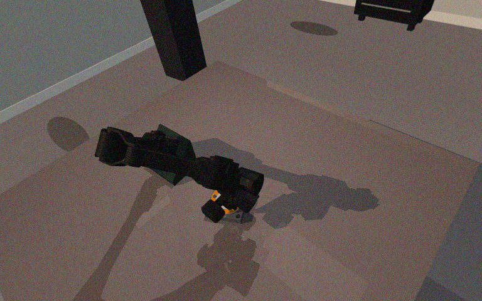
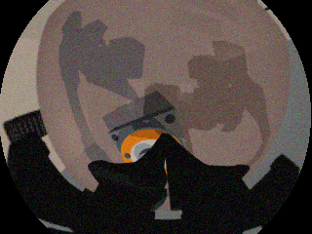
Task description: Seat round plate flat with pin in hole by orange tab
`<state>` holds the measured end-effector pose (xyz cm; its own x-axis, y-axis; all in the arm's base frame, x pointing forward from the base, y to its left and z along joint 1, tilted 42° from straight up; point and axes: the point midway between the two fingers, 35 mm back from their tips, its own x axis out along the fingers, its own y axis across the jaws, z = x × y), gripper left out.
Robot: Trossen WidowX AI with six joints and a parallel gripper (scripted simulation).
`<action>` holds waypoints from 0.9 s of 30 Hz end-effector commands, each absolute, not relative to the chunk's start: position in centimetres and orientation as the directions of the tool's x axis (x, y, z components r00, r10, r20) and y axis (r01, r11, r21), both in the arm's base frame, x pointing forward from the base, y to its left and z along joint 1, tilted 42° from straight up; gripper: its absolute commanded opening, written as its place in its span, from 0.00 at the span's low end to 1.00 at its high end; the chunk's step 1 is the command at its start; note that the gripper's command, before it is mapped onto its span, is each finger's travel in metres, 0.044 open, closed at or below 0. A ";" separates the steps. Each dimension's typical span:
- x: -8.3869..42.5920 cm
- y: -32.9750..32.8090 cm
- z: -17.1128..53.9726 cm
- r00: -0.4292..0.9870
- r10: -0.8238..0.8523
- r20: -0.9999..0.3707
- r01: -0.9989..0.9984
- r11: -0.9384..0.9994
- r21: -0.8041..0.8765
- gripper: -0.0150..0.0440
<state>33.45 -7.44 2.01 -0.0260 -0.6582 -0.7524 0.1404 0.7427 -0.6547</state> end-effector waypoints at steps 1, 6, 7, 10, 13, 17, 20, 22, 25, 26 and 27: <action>32.9 -8.1 2.2 -0.036 -0.664 -0.747 0.139 0.737 -0.661 0.25; 32.7 -8.4 2.5 -0.037 -0.664 -0.747 0.139 0.737 -0.662 0.25; 32.6 -8.5 2.6 -0.037 -0.664 -0.747 0.139 0.737 -0.662 0.25; 32.4 -8.6 2.7 -0.037 -0.664 -0.747 0.138 0.737 -0.662 0.25; 32.3 -8.8 2.8 -0.037 -0.664 -0.747 0.138 0.737 -0.662 0.25; 31.9 -8.9 3.0 -0.037 -0.664 -0.747 0.138 0.737 -0.662 0.25; 31.7 -9.1 3.1 -0.037 -0.664 -0.747 0.138 0.737 -0.662 0.25; 31.6 -9.1 3.2 -0.037 -0.664 -0.747 0.138 0.737 -0.662 0.25; 31.3 -9.3 3.3 -0.037 -0.664 -0.747 0.138 0.737 -0.662 0.25; 31.2 -9.3 3.4 -0.037 -0.664 -0.747 0.138 0.737 -0.662 0.25; 31.2 -9.3 3.4 -0.037 -0.664 -0.747 0.138 0.737 -0.662 0.25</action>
